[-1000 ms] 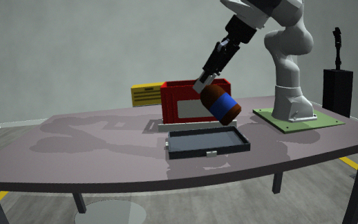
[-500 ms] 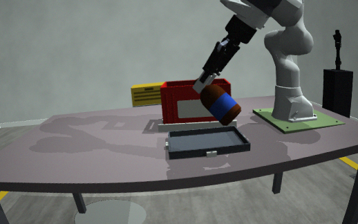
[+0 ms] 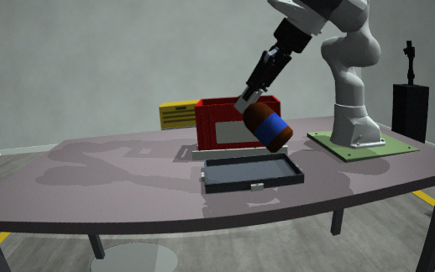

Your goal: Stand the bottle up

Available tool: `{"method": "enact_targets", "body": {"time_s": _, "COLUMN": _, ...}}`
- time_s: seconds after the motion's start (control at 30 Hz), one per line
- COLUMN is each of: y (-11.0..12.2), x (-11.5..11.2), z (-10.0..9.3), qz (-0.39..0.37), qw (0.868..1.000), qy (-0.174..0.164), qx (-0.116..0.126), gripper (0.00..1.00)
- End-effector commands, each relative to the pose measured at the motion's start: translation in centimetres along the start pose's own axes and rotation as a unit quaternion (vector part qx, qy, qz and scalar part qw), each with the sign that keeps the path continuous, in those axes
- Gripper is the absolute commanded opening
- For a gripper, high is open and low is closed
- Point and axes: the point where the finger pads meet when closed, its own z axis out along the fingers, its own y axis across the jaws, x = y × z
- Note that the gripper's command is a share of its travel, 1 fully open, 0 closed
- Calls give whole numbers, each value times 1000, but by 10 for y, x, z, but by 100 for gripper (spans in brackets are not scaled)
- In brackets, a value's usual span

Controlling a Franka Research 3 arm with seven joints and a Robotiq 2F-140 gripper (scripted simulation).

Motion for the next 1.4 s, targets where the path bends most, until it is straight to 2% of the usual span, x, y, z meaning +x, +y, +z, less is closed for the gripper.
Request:
{"method": "enact_targets", "body": {"time_s": 0.0, "y": 0, "x": 2, "z": 0, "qz": 2, "qw": 1000, "qy": 4, "qx": -1, "gripper": 0}}
{"method": "enact_targets", "body": {"time_s": 0.27, "y": 1, "x": 1, "z": 1, "qz": 2, "qw": 1000, "qy": 14, "qx": -2, "gripper": 0}}
{"method": "enact_targets", "body": {"time_s": 1.03, "y": 1, "x": -2, "z": 0, "qz": 2, "qw": 997, "qy": 80, "qx": -2, "gripper": 0}}
{"method": "enact_targets", "body": {"time_s": 1.37, "y": 0, "x": -2, "z": -1, "qz": 2, "qw": 996, "qy": 89, "qx": 0, "gripper": 0}}
